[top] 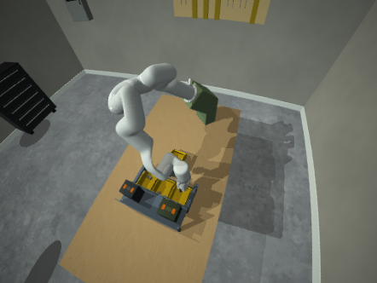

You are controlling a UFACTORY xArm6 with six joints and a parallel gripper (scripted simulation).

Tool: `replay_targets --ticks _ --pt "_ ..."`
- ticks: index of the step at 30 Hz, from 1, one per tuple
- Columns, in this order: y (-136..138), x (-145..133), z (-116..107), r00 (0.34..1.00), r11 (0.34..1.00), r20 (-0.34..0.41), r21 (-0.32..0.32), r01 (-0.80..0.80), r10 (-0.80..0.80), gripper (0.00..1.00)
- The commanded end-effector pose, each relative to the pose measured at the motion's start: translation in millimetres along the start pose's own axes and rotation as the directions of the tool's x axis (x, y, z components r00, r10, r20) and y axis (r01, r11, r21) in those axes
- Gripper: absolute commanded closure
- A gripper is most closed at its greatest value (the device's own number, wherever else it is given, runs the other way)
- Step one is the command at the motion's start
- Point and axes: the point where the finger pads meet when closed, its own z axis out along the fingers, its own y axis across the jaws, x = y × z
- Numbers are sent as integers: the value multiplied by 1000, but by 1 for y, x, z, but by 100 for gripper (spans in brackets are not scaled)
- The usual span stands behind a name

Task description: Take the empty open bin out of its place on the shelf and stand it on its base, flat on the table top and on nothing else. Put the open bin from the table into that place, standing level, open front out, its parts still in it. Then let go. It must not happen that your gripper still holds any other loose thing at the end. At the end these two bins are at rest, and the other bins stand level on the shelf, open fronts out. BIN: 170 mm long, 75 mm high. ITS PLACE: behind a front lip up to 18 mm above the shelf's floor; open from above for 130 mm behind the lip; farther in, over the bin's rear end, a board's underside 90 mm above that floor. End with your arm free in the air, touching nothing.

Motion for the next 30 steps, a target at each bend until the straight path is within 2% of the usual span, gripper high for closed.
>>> replay_targets --ticks 1,30 --pt "-1 -1 -2 1000 1000 2 3 -1 1 100" --pt "-1 -1 -26 1000 1000 2 3 -1 1 100"
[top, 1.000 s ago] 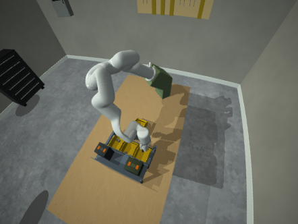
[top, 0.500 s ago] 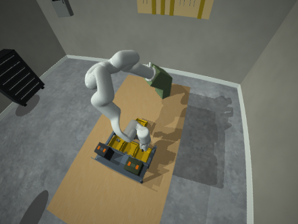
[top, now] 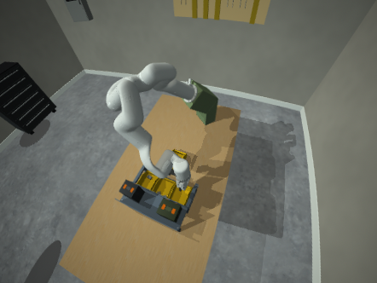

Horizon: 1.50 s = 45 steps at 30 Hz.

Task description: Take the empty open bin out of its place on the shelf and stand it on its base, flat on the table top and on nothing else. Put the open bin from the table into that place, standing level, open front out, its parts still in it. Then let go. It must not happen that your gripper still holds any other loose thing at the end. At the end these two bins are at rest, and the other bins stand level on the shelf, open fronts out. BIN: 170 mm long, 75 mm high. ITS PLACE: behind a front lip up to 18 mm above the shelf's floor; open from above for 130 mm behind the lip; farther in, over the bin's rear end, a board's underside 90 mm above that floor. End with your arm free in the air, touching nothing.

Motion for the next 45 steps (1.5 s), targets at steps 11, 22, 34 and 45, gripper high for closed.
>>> replay_targets --ticks 11,22,34,45 --pt "-1 -1 -4 1000 1000 2 3 -1 1 100" --pt "-1 -1 -4 1000 1000 2 3 -1 1 100" --pt "3 -1 -4 1000 1000 2 3 -1 1 100" --pt "16 -1 -4 1000 1000 2 3 -1 1 100"
